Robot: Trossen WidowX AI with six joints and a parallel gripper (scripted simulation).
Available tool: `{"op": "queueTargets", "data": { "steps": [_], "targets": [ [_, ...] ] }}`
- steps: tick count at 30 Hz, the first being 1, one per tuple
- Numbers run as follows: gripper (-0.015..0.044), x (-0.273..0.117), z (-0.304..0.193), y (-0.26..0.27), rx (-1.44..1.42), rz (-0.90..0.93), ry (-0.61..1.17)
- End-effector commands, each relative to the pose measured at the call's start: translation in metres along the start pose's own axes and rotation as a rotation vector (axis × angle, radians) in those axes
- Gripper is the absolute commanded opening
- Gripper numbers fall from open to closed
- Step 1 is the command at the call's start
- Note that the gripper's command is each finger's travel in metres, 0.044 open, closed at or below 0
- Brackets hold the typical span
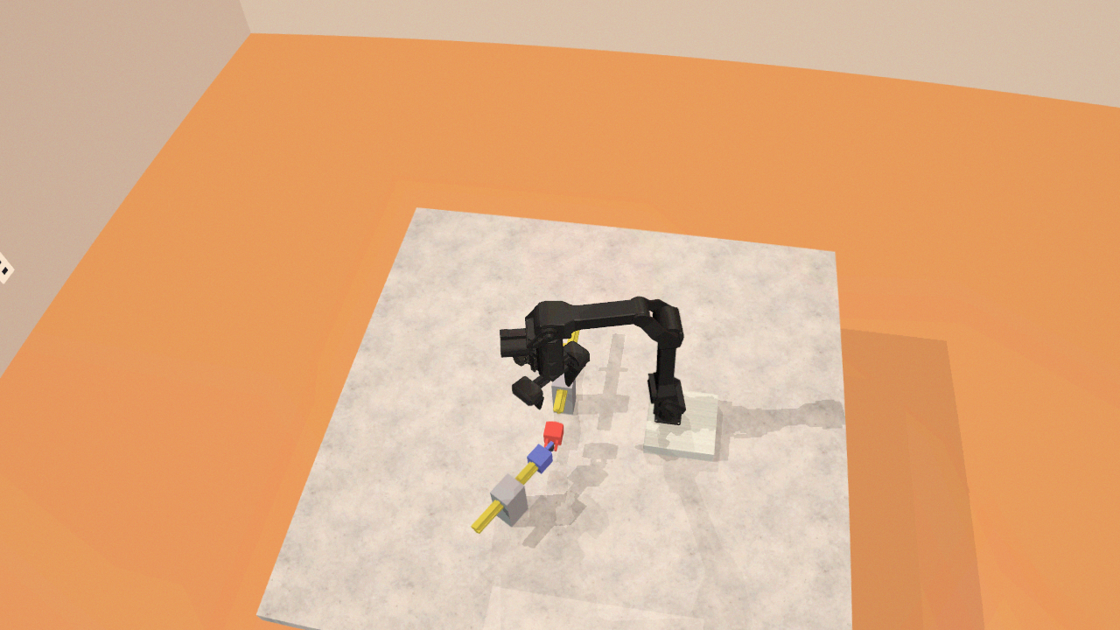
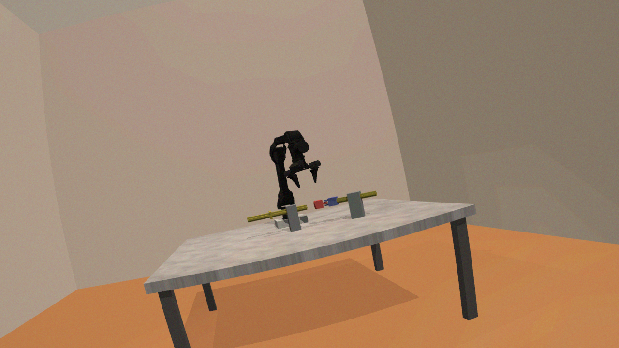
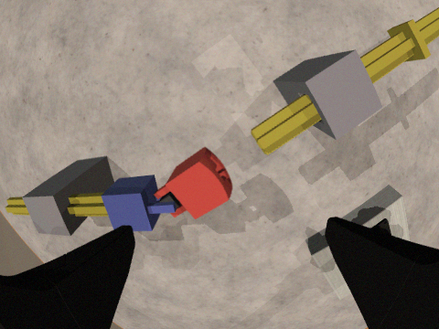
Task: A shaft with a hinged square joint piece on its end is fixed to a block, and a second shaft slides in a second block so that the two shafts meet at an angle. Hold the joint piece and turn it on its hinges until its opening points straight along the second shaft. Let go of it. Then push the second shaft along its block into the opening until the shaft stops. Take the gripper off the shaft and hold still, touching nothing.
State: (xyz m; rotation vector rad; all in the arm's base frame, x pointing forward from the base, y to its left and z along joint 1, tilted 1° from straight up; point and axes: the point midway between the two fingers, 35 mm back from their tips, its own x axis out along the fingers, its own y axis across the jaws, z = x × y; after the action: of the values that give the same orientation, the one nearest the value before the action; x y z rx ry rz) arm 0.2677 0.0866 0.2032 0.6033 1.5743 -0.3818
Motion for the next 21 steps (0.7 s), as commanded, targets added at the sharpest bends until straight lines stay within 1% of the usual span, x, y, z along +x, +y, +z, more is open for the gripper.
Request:
{"op": "queueTargets", "data": {
  "steps": [1,21],
  "targets": [
    [0.044,0.006,0.005,-0.008,0.135,0.029,0.048],
    [0.044,0.025,0.031,-0.046,0.768,0.174,0.27]
  ]
}}
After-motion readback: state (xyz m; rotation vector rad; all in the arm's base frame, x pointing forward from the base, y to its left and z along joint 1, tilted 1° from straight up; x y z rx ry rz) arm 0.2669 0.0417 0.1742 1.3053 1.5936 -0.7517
